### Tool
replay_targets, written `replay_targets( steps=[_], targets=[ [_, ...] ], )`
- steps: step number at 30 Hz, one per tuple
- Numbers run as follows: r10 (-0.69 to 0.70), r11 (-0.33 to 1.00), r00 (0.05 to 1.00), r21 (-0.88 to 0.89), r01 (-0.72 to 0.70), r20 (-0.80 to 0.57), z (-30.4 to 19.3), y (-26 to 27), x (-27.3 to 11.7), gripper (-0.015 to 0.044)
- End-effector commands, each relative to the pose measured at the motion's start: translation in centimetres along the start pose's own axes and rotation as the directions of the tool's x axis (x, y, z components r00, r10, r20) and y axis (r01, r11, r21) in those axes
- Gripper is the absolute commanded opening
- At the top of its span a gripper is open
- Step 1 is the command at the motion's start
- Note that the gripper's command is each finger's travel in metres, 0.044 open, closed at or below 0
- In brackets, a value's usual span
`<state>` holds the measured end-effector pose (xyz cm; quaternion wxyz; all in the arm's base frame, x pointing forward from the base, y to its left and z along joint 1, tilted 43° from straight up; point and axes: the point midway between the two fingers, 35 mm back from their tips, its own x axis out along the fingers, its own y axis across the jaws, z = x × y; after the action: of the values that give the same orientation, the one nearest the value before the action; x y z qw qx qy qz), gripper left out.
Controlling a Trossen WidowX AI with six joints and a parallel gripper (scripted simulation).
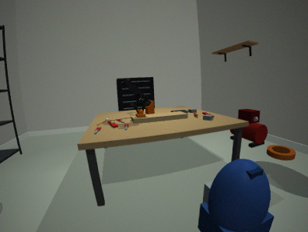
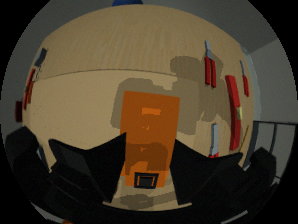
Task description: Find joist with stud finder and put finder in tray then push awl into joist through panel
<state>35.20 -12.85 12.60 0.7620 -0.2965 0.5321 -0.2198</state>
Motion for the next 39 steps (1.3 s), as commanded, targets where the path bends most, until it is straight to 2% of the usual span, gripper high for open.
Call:
replay_targets(
  steps=[1,39],
  targets=[
    [0.0,1.0,1.0,0.0,0.0,-0.002,-0.1,0.9,0.1,0.0],
    [0.003,1.0,1.0,0.001,-0.003,-0.003,-0.1,7.6,0.1,0.0]
  ],
)
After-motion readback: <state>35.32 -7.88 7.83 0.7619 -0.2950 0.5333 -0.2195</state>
